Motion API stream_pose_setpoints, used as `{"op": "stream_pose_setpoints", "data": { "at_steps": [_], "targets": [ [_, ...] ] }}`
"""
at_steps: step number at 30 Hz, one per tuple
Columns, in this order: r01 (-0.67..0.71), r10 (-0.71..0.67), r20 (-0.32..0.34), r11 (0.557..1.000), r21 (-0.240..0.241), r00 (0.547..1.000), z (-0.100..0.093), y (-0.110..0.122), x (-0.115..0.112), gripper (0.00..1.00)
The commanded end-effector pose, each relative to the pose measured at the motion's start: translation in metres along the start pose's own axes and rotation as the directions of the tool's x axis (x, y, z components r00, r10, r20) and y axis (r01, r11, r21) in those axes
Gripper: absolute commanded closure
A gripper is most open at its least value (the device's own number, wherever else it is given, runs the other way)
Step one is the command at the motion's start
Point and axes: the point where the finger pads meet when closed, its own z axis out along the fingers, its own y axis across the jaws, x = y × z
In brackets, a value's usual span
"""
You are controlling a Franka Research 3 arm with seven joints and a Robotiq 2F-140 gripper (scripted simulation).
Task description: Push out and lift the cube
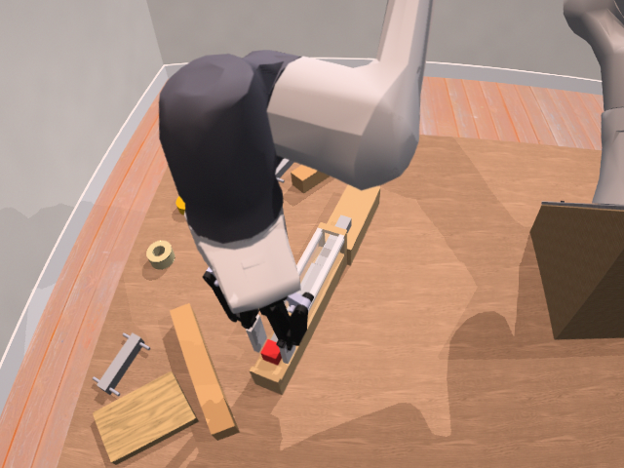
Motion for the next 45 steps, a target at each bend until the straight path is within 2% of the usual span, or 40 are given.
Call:
{"op": "stream_pose_setpoints", "data": {
  "at_steps": [1, 6, 43, 44, 45],
  "targets": [
    [-0.006, 0.006, -0.005, 1.0, -0.003, 1.0, 0.0092, 0.0019, 0.0011, 0.75],
    [-0.006, 0.006, -0.005, 1.0, -0.003, 1.0, 0.0137, 0.0019, 0.0011, 0.75],
    [-0.006, 0.006, -0.005, 1.0, -0.003, 1.0, 0.0137, 0.0019, 0.0011, 0.75],
    [-0.006, 0.006, -0.005, 1.0, -0.003, 1.0, 0.0137, 0.0019, 0.0011, 1.0],
    [-0.006, 0.006, -0.005, 1.0, -0.003, 1.0, 0.0137, 0.0019, 0.0011, 1.0]
  ]
}}
